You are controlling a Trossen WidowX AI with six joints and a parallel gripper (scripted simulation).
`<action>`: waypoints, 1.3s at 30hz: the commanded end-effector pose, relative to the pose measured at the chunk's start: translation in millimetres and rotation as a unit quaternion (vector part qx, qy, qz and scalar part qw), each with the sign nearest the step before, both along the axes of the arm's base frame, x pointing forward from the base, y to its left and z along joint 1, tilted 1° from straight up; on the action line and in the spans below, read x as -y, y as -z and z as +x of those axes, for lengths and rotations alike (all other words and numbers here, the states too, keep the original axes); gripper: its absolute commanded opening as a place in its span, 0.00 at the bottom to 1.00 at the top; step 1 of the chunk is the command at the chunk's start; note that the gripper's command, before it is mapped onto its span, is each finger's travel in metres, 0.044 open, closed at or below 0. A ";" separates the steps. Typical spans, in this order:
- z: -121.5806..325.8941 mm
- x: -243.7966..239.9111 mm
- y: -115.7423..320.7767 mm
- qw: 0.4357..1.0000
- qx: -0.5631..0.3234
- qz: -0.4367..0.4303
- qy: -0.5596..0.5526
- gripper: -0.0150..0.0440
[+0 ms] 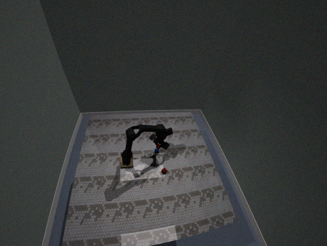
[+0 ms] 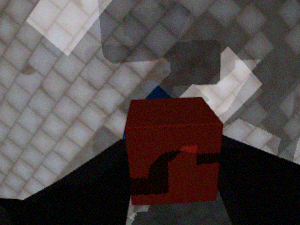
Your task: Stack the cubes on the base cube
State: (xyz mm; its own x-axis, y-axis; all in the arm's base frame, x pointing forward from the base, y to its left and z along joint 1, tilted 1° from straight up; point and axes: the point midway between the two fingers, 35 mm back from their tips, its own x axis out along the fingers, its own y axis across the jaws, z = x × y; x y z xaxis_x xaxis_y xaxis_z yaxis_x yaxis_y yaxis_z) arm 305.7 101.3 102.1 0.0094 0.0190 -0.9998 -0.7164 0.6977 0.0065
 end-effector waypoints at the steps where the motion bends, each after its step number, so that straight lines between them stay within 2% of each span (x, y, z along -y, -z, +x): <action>1: -0.1 -1.1 0.0 1.000 0.001 0.002 -0.006 0.43; 19: 0.1 -2.3 26.3 1.000 0.001 0.002 -0.010 0.43; 39: 0.1 -2.3 28.1 1.000 0.001 0.002 -0.007 0.43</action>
State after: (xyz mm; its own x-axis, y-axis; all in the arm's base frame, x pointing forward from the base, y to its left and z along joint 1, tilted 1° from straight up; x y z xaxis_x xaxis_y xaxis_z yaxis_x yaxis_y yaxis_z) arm 305.8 102.8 74.3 0.0104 0.0194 -0.9998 -0.7258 0.6879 0.0058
